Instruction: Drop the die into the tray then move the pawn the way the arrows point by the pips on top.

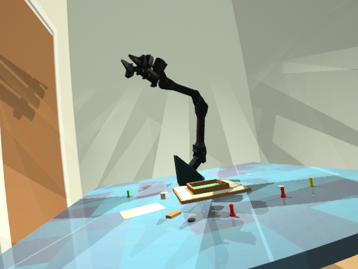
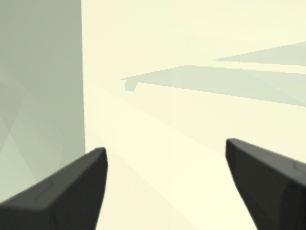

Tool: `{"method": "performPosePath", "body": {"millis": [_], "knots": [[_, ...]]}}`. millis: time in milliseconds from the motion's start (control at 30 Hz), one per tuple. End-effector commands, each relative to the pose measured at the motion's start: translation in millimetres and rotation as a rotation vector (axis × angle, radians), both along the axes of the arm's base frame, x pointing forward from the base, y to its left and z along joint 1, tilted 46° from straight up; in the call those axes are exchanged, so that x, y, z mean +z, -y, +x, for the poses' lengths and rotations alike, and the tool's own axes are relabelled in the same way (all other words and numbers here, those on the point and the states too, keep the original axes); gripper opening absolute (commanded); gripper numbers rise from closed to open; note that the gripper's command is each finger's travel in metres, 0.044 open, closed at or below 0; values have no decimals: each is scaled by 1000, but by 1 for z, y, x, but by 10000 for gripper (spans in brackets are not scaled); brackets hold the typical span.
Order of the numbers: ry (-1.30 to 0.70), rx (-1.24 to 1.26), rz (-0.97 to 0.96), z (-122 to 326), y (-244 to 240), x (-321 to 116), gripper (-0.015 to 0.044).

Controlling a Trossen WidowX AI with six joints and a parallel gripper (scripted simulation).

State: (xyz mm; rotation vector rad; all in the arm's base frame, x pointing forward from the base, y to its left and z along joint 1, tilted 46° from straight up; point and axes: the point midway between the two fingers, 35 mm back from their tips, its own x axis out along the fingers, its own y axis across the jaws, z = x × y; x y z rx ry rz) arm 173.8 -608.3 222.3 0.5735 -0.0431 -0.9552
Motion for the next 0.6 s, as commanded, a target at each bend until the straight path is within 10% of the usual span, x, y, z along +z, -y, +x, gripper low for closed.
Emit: {"method": "performPosePath", "body": {"millis": [0,567], "knots": [[-77,83,120,31,-18,-52,275],[-474,594,678,130,-198,-261,275]]}}
